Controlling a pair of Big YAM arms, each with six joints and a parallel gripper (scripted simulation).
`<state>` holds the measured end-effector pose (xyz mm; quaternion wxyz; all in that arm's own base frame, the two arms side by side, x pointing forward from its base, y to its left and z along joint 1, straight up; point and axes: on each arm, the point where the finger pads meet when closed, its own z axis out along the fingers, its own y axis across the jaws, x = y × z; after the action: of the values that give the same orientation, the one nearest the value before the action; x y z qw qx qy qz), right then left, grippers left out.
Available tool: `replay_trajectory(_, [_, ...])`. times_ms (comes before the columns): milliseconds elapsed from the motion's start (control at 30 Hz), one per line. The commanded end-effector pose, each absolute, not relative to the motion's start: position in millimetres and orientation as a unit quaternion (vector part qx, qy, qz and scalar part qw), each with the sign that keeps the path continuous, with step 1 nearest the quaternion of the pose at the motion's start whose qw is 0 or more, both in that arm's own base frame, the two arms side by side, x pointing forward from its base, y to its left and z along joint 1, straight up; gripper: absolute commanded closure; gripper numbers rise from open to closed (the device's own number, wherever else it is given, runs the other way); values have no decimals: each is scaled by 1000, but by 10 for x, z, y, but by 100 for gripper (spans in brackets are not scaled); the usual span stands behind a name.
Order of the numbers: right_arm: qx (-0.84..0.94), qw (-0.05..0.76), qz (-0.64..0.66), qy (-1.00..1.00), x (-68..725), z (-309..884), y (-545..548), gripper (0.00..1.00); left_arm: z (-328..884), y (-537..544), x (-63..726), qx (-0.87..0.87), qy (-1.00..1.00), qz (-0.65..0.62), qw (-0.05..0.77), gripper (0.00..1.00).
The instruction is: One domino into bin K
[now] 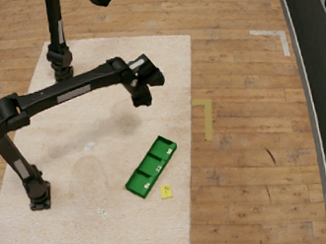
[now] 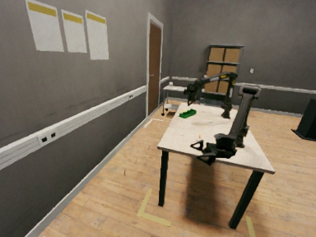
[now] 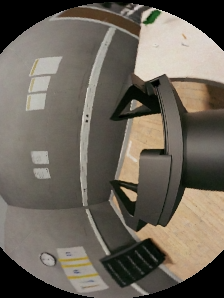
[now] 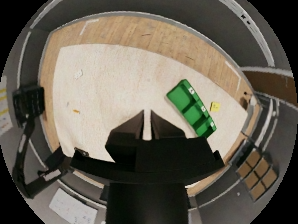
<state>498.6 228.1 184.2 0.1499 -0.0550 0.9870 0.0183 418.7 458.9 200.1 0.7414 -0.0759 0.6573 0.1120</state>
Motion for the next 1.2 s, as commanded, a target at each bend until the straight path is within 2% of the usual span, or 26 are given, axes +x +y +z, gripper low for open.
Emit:
replay_trajectory(0, [8, 116, 28, 993, 4912, 2011, 2495, 91, 2084, 4676, 4125, -76, 652, 123, 744, 0])
replay_trajectory(500, [99, -6, -4, 995, 4115, 2121, 2787, 91, 2084, 4676, 4125, -76, 652, 123, 744, 0])
replay_trajectory(1167, [101, 14, 11, 995, 4247, 2352, 2710, 91, 2084, 4676, 4125, -76, 652, 123, 744, 0])
